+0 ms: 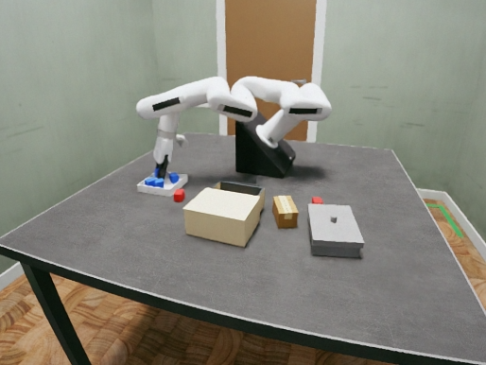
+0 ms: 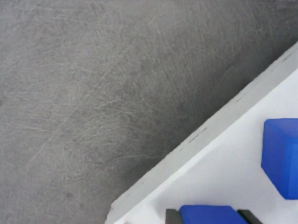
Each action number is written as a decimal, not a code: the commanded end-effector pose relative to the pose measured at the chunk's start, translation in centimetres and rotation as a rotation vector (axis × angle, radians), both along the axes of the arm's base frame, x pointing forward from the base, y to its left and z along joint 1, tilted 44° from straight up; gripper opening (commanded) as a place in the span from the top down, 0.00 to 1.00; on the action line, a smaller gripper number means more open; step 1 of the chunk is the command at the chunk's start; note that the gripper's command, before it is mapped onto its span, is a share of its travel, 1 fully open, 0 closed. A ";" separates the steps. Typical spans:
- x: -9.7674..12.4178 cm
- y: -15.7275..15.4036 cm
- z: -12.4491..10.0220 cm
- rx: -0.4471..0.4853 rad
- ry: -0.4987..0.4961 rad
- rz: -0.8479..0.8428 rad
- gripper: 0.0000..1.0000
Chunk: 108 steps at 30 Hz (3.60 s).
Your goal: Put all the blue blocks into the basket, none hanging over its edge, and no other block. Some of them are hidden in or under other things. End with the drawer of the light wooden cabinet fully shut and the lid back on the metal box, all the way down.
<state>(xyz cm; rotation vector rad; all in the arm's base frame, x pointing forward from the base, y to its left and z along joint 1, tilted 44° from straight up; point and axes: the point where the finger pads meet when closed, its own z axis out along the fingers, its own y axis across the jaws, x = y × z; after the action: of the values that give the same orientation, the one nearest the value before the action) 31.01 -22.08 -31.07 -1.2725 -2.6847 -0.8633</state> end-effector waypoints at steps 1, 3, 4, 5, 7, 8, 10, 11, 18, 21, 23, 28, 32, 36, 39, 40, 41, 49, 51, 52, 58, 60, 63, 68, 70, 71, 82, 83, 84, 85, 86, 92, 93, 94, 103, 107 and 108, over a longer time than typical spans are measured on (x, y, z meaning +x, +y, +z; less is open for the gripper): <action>0.2 0.1 -0.3 0.231 0.074 0.097 1.00; 0.2 0.2 -0.4 0.231 0.074 0.097 1.00; 0.2 0.3 -0.5 0.231 0.074 0.097 1.00; 0.2 0.3 -0.5 0.231 0.074 0.097 1.00; 0.2 0.4 -0.6 0.231 0.074 0.097 1.00; 0.2 0.4 -0.7 0.231 0.074 0.097 1.00; 0.2 0.4 -0.7 0.231 0.074 0.097 1.00; 0.2 0.4 -0.7 0.231 0.074 0.097 1.00; 0.2 0.6 -0.8 0.231 0.074 0.097 1.00; 0.2 0.6 -0.9 0.231 0.074 0.097 1.00; 0.2 0.6 -0.9 0.231 0.074 0.097 1.00; 0.2 0.6 -0.9 0.231 0.074 0.097 1.00; 0.2 0.6 -0.9 0.231 0.074 0.097 1.00; 0.2 0.6 -0.9 0.231 0.074 0.097 1.00; 0.2 0.6 -0.9 0.231 0.074 0.097 0.42; 0.2 0.6 -0.9 0.231 0.074 0.097 0.42; 0.2 0.6 -0.9 0.231 0.074 0.097 0.42; 0.2 0.6 -0.9 0.231 0.074 0.097 0.42; 0.2 0.6 -0.9 0.231 0.074 0.097 0.42; 0.2 0.6 -0.9 0.231 0.074 0.097 0.42; 0.2 0.6 -0.9 0.231 0.074 0.097 0.42; 0.2 0.6 -0.9 0.231 0.074 0.097 0.42; 0.2 0.6 -0.9 0.231 0.074 0.097 0.42; 0.2 0.6 -0.9 0.231 0.074 0.097 0.42; 0.2 0.6 -0.9 0.231 0.074 0.097 0.42; 0.2 0.6 -0.9 0.231 0.074 0.097 0.42; 0.2 0.3 -0.6 0.231 0.074 0.097 0.42; 0.2 0.2 -0.5 0.231 0.074 0.097 0.42; 0.2 0.1 -0.4 0.231 0.074 0.097 0.42; 0.2 0.0 -0.2 0.231 0.074 0.097 0.42; 0.2 -0.1 -0.1 0.231 0.074 0.097 0.42; 0.0 -1.4 1.2 0.231 0.074 0.097 0.42; 0.0 -1.7 1.5 0.231 0.074 0.097 0.42; 0.0 -1.7 1.5 0.231 0.074 0.097 0.42; -0.3 -4.5 4.4 0.231 0.074 0.097 0.42; -0.4 -5.9 5.8 0.231 0.074 0.097 0.42; -0.5 -6.3 6.2 0.231 0.074 0.097 0.42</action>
<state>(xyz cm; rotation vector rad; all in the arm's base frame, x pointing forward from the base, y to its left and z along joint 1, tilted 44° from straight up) 30.58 -26.72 -26.42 -1.2792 -2.6925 -0.8574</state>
